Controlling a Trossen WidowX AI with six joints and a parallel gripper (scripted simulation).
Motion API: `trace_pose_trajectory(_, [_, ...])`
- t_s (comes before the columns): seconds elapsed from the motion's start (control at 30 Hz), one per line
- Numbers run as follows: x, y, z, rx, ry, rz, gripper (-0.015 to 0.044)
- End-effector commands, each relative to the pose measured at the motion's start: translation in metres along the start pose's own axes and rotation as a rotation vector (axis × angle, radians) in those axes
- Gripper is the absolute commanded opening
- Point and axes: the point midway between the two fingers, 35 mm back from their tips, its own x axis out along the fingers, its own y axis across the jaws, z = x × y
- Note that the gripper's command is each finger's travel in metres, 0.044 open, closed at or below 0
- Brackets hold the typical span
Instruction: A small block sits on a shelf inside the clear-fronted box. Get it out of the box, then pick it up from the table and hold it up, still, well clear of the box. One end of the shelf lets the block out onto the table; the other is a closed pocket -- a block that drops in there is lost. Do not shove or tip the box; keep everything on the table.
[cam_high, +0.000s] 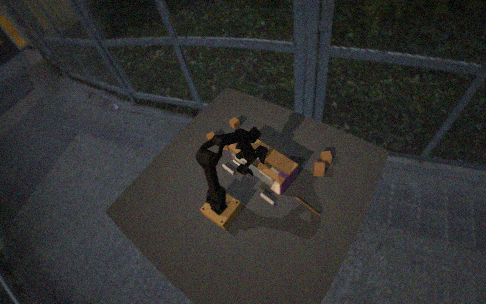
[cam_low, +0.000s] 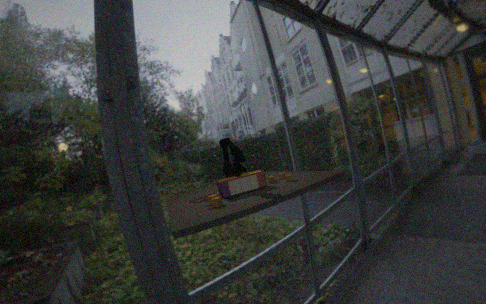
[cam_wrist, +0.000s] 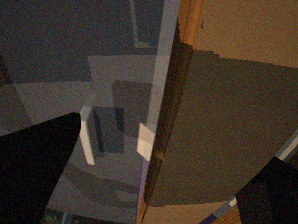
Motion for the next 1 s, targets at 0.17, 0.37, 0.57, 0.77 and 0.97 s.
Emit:
trace_pose_trajectory(0.17, [0.01,0.001,-0.024,0.0,0.009,0.003,0.04])
trace_pose_trajectory(0.37, [0.014,0.001,-0.038,0.0,0.011,0.003,0.04])
trace_pose_trajectory(0.57, [0.019,0.001,-0.053,0.0,0.012,0.003,0.04])
trace_pose_trajectory(0.77, [0.024,0.002,-0.067,0.0,0.013,0.003,0.04])
trace_pose_trajectory(0.97, [0.029,0.002,-0.083,0.0,0.015,0.003,0.04])
